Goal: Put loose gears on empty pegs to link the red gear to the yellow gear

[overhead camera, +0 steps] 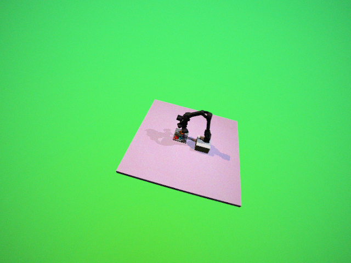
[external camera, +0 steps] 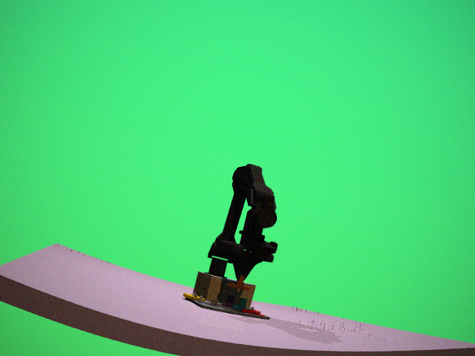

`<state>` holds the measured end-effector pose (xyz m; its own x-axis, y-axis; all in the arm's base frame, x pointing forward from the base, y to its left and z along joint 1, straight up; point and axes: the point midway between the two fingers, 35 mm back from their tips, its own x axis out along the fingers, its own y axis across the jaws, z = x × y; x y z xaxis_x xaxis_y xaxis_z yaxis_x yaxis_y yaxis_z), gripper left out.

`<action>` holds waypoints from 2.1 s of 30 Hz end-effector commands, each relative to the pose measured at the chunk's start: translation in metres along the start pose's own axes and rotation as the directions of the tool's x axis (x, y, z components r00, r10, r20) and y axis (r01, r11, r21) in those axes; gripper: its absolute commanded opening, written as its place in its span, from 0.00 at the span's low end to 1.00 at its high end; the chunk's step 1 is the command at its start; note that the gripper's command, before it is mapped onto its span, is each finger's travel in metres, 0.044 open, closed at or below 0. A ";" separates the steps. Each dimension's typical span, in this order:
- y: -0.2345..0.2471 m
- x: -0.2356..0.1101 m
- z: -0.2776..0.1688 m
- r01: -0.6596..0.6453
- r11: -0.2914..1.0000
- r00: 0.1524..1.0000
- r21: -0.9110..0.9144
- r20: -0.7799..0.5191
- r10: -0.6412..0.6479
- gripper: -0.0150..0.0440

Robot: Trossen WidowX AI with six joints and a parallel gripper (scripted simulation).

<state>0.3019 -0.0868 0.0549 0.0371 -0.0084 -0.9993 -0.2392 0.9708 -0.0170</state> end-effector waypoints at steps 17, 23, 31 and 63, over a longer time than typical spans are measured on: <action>-0.031 0.015 -0.034 0.007 1.000 1.000 -0.009 -0.007 -0.007 0.25; -0.039 0.019 -0.043 0.008 1.000 1.000 -0.010 -0.009 -0.008 0.25; -0.039 0.018 -0.044 0.008 0.999 1.000 -0.051 -0.009 -0.008 0.25; -0.039 0.017 -0.043 -0.003 0.584 1.000 -0.812 -0.009 -0.008 0.25</action>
<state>0.2701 -0.1348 0.0367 0.0322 -0.0148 -0.9994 -0.8982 0.4381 -0.0355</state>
